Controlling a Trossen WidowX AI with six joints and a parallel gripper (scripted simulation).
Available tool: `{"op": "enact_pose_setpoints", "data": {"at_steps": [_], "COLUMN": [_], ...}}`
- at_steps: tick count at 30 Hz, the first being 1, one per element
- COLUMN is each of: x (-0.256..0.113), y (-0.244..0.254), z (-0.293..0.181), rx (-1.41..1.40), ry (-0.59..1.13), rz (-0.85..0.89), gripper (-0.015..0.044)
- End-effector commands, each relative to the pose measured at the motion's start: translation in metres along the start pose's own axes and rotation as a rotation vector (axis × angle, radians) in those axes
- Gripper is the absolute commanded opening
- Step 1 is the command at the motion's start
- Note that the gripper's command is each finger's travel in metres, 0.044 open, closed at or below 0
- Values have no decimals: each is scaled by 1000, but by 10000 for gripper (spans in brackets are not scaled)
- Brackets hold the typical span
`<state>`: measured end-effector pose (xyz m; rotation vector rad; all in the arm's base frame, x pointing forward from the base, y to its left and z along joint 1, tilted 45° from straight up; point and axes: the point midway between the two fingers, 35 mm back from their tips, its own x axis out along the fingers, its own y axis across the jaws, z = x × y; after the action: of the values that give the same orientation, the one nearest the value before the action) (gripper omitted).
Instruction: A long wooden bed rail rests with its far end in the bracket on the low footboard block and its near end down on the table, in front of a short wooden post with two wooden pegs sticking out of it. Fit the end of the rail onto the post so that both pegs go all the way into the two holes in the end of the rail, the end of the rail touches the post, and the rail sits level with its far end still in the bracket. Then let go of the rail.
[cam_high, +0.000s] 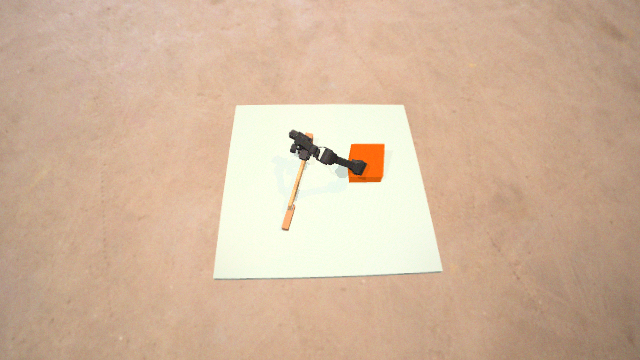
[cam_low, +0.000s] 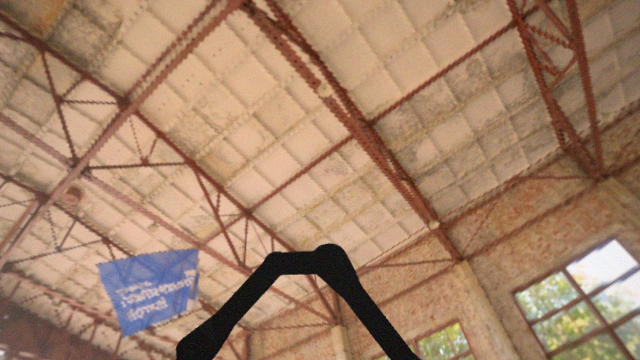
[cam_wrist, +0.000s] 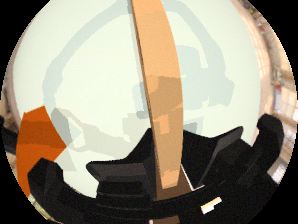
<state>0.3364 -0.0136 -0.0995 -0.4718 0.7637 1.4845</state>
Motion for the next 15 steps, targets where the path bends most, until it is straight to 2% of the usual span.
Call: {"op": "enact_pose_setpoints", "data": {"at_steps": [1, 15], "x": [-5, -4], "y": [-4, -4], "z": [-5, -7], "rx": [-3, -3], "ry": [7, 7], "rz": [-17, -17], "gripper": [0, 0]}}
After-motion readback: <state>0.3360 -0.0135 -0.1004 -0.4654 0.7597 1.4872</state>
